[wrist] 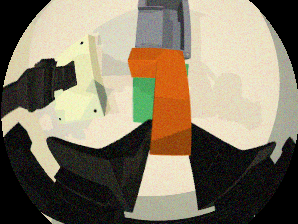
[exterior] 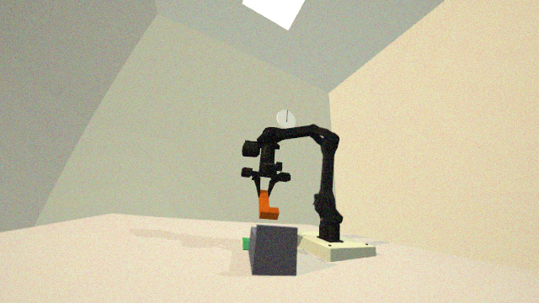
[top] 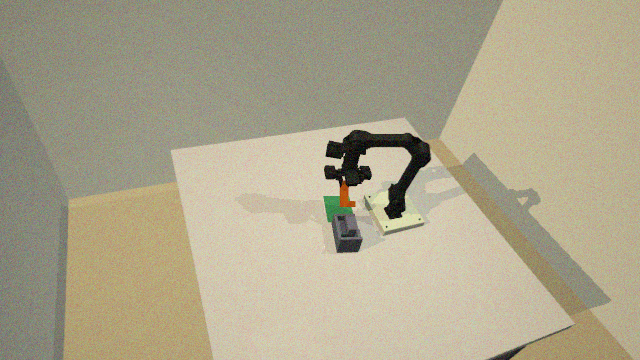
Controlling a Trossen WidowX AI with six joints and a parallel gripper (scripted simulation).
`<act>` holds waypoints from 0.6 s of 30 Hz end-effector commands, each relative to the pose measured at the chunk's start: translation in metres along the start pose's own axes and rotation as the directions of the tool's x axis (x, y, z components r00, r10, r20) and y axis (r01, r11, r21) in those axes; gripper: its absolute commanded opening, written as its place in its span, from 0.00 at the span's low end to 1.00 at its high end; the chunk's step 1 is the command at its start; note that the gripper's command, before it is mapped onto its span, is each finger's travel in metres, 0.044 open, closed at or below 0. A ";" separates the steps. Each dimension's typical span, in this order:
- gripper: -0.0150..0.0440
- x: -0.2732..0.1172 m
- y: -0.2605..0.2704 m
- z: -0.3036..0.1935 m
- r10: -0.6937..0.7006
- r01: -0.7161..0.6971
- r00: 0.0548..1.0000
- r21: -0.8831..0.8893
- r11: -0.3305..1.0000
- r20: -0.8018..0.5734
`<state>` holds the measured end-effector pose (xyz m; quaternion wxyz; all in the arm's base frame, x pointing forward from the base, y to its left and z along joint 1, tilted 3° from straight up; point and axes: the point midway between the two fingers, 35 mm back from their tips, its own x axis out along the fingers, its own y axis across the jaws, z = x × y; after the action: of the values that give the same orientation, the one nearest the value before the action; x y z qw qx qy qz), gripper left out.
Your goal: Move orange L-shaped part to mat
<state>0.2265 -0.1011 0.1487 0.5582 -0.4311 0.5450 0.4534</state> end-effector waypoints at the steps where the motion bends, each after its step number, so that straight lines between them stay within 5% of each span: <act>1: 0.25 0.000 0.002 -0.015 0.001 -0.001 1.000 -0.001 1.000 -0.005; 18: 0.25 0.013 0.005 -0.031 0.001 -0.001 1.000 -0.001 1.000 -0.006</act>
<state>0.2166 -0.1297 0.1401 0.5585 -0.4335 0.5454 0.4502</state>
